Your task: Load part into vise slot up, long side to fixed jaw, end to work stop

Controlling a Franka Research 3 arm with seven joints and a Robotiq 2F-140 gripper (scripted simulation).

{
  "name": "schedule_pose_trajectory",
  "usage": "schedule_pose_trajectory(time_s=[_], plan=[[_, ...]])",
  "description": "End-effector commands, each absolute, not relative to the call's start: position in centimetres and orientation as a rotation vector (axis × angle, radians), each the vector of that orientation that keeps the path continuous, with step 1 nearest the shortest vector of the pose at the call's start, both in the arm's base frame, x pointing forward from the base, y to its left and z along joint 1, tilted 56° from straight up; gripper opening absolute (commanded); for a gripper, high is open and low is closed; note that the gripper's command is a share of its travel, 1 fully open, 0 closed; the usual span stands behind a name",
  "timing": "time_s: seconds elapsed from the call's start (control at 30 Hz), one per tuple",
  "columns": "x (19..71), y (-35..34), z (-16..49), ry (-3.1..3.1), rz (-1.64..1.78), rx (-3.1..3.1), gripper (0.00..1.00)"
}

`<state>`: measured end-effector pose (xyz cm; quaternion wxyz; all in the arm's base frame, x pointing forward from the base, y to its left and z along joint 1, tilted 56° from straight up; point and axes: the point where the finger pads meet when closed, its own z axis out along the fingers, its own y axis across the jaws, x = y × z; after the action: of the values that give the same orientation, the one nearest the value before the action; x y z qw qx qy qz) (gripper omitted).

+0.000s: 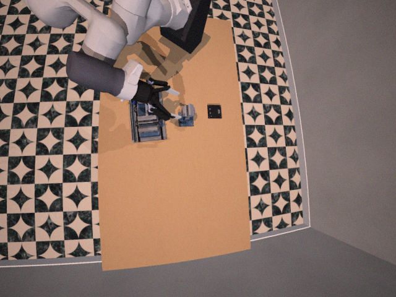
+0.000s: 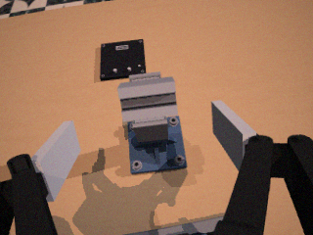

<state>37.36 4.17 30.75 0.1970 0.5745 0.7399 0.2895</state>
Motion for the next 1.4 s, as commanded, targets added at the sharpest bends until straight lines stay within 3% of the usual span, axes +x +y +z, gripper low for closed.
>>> schedule_pose_trajectory(time_s=[0.0, 1.37], plan=[[37.9, 4.4, 30.6, 2.059, 0.824, 1.614, 0.76], [40.2, 5.2, 27.8, 2.059, 0.824, 1.614, 0.76]])
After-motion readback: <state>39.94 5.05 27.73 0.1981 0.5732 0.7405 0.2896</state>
